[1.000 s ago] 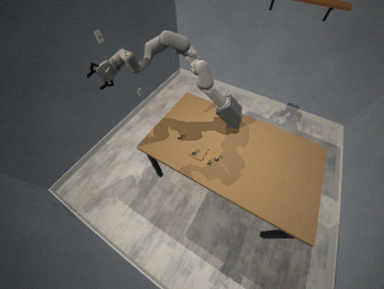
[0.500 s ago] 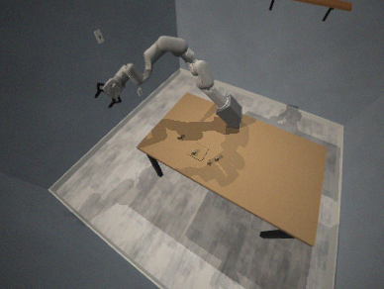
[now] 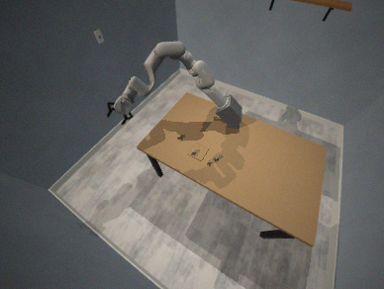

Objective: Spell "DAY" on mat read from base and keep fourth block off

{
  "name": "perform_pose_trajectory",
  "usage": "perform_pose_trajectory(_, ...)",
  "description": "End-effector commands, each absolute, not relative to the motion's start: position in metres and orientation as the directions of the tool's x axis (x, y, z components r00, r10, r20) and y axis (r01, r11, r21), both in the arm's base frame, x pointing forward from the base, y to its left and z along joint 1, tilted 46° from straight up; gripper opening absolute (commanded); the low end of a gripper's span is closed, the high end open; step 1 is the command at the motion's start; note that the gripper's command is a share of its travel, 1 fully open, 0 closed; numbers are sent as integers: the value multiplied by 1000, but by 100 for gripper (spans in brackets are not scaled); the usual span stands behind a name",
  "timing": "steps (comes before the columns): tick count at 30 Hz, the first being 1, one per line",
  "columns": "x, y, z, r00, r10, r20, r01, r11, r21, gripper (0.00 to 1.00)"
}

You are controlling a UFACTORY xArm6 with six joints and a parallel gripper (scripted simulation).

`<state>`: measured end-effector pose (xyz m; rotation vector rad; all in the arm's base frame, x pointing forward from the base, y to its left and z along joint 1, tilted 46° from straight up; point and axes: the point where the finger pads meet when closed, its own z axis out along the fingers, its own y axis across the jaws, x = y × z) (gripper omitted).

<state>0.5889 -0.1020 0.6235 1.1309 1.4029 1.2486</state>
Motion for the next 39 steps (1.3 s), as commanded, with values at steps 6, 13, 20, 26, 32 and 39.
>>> perform_pose_trajectory(6, 622, -61, 540, -248, 966, 73, 114, -46, 992, 100)
perform_pose_trajectory(13, 629, -46, 511, -266, 957, 119, 141, -83, 987, 100)
perform_pose_trajectory(20, 640, -15, 452, -288, 935, 208, 197, -155, 968, 100)
perform_pose_trajectory(26, 643, 16, 394, -289, 912, 292, 254, -221, 941, 100)
perform_pose_trajectory(32, 642, 31, 365, -282, 900, 331, 282, -252, 926, 100)
perform_pose_trajectory(39, 636, 59, 309, -255, 881, 399, 335, -307, 891, 100)
